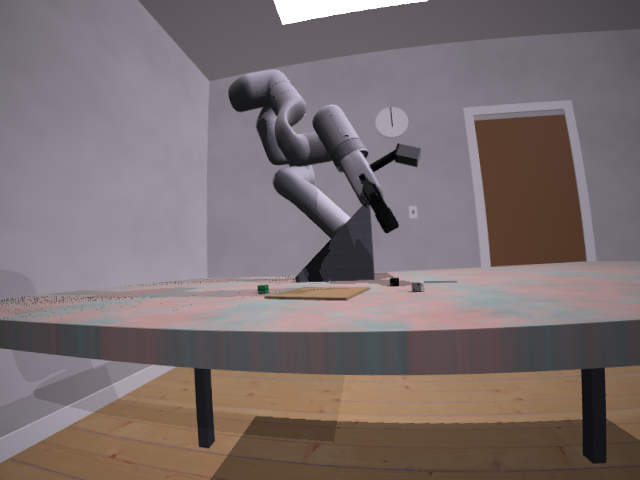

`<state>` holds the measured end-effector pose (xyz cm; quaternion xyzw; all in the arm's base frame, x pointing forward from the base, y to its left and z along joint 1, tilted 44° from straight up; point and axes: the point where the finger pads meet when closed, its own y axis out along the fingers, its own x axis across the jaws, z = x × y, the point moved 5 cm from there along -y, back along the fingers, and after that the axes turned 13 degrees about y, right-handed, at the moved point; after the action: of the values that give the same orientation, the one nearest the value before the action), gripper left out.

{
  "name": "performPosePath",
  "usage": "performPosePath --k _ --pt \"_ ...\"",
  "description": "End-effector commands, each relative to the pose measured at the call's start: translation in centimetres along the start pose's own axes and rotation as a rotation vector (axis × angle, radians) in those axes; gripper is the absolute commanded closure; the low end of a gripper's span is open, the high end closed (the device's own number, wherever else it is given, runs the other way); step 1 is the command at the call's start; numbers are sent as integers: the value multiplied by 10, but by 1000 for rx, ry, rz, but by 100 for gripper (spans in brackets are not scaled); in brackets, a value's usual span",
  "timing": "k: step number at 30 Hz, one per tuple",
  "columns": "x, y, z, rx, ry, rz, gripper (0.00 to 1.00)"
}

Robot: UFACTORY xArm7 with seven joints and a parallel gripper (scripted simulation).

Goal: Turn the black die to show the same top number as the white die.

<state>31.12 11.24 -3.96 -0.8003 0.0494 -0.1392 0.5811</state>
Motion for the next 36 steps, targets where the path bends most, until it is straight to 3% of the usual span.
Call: performPosePath --k 1,11,19,20,36 --pt "-7 2 18 -163 3 -53 69" --pt "-13 4 44 -386 5 -105 69" --pt "-14 4 47 -420 6 -115 69" --pt "-14 4 47 -420 6 -115 0" --pt "-14 5 46 -421 -6 -111 0"
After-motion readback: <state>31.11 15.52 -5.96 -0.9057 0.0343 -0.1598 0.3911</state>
